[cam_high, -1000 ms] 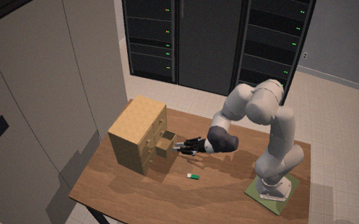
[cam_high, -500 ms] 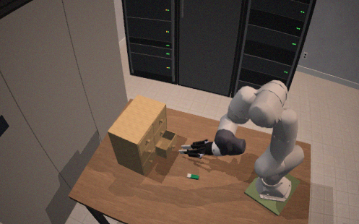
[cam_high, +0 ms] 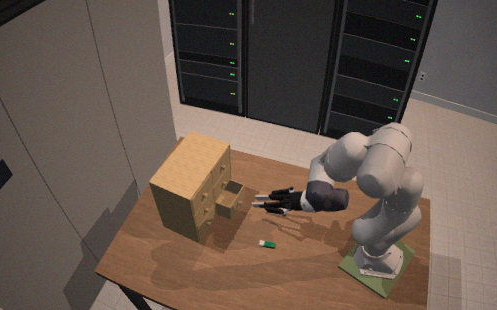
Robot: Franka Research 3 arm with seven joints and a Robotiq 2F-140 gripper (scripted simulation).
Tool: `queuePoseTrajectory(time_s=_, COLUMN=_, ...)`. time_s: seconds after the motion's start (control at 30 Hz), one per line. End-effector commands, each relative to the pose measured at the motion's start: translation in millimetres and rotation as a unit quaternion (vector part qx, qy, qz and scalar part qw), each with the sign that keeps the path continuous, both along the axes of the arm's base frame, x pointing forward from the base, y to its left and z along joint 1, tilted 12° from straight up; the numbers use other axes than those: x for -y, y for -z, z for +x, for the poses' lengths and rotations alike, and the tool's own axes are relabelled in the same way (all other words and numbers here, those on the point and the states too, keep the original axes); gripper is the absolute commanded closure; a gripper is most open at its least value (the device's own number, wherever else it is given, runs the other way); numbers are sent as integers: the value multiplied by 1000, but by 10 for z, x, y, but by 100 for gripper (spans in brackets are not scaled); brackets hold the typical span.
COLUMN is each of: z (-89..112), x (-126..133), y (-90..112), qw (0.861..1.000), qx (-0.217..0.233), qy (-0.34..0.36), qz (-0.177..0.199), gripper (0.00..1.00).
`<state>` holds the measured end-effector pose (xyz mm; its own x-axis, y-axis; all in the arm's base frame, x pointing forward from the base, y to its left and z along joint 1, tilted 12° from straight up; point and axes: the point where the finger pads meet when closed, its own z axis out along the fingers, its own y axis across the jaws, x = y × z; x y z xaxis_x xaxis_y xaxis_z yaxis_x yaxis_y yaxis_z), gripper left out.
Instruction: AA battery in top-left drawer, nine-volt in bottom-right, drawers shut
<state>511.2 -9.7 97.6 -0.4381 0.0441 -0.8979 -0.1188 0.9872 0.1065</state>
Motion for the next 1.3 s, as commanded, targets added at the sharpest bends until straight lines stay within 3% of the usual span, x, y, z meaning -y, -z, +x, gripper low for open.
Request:
queuePoseTrajectory(time_s=0.0, z=-90, x=5, y=-67, qw=999, qx=-12, qy=18, qz=44, gripper=80)
queuePoseTrajectory(time_s=0.33, z=-309, x=96, y=-429, qw=999, qx=-12, qy=18, qz=44, gripper=80)
queuePoseTrajectory(time_s=0.8, z=-334, x=100, y=-455, qw=999, qx=-19, qy=17, qz=44, gripper=80)
queuePoseTrajectory(time_s=1.27, z=-466, x=135, y=-570, qw=996, qx=-82, qy=7, qz=37, gripper=80)
